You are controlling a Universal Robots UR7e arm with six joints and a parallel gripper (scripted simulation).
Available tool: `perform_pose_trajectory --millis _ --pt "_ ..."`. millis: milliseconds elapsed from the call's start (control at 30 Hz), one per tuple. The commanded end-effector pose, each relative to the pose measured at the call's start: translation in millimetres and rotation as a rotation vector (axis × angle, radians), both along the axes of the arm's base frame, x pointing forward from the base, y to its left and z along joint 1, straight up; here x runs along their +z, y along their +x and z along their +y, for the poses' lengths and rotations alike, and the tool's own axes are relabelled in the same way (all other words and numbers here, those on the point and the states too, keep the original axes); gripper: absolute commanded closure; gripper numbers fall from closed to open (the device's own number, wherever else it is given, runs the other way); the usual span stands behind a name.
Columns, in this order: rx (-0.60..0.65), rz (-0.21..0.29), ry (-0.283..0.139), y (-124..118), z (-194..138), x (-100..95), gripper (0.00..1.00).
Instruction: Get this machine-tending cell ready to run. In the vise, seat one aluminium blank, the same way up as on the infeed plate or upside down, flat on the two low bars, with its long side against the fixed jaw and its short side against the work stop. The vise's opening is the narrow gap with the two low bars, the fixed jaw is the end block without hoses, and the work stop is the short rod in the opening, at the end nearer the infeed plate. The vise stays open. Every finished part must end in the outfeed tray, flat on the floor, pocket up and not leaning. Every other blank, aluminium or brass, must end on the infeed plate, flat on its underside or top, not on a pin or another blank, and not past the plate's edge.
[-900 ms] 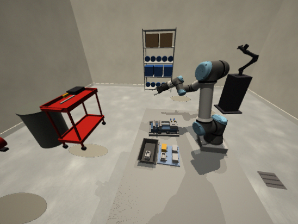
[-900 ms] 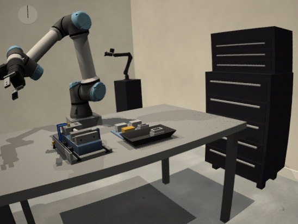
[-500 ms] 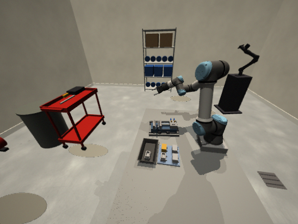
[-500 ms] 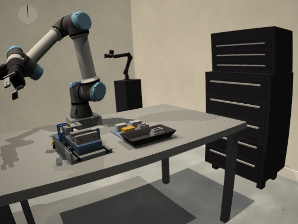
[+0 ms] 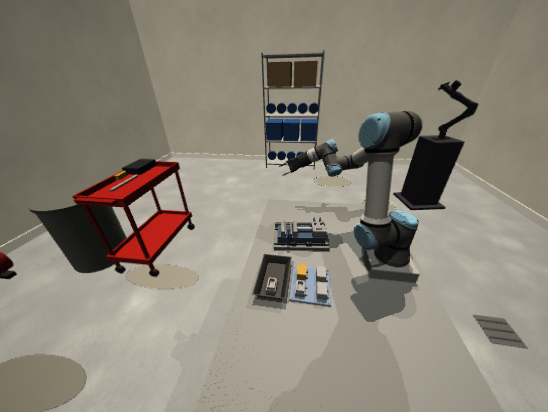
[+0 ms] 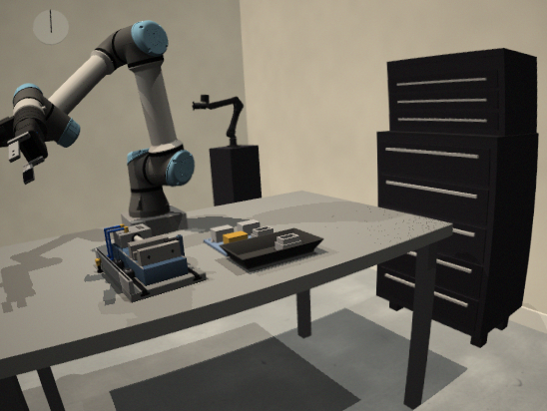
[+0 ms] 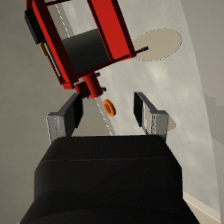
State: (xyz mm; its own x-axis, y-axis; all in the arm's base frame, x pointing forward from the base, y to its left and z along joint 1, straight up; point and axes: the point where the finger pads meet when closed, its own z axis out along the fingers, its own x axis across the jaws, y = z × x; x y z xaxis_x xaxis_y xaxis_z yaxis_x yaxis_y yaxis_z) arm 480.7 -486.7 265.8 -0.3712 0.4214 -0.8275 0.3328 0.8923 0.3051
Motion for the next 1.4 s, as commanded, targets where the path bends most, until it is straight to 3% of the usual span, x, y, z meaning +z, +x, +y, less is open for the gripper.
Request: perform_pose_trajectory --millis 0,300,700,767,1033,1367 --pt "0.007 0.008 0.011 6 8 -1.7 0.0" --pt "0.031 0.044 0.052 28 36 -10.8 0.0" --pt "0.105 0.176 0.164 80 136 -39.5 0.0" --pt "0.105 0.176 0.164 80 136 -39.5 0.0" --pt "0.16 0.295 0.226 103 220 -60.5 0.0" --pt "0.21 0.422 0.261 110 303 -79.0 0.0"
